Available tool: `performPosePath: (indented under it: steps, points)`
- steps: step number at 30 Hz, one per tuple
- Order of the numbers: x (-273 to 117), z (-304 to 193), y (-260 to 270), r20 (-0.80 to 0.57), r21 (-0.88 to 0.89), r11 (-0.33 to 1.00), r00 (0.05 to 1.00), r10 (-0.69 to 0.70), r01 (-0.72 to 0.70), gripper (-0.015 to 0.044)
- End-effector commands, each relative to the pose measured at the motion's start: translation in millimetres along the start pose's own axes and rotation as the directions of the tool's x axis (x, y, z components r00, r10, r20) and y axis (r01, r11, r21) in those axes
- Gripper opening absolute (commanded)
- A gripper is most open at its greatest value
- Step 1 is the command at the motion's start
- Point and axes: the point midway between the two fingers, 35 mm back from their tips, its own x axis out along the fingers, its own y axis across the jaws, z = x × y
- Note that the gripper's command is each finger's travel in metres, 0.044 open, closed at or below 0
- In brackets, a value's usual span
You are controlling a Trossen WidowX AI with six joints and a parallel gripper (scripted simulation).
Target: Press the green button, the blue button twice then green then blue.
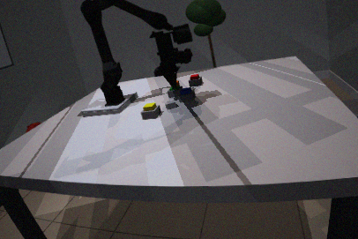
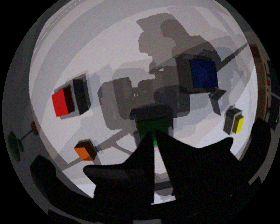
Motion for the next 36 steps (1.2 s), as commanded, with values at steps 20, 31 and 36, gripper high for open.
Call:
performPosePath:
  steps: [20,31,36]
  points:
    - [-95,0,0,-0.001,0.003,1.000,1.000,-0.004,0.004,0.0020]
    - [-96,62,-70,0.004,0.003,1.000,1.000,-0.010,0.010,0.0020]
    - [-94,62,-70,0.004,0.003,1.000,1.000,-0.010,0.010,0.0020]
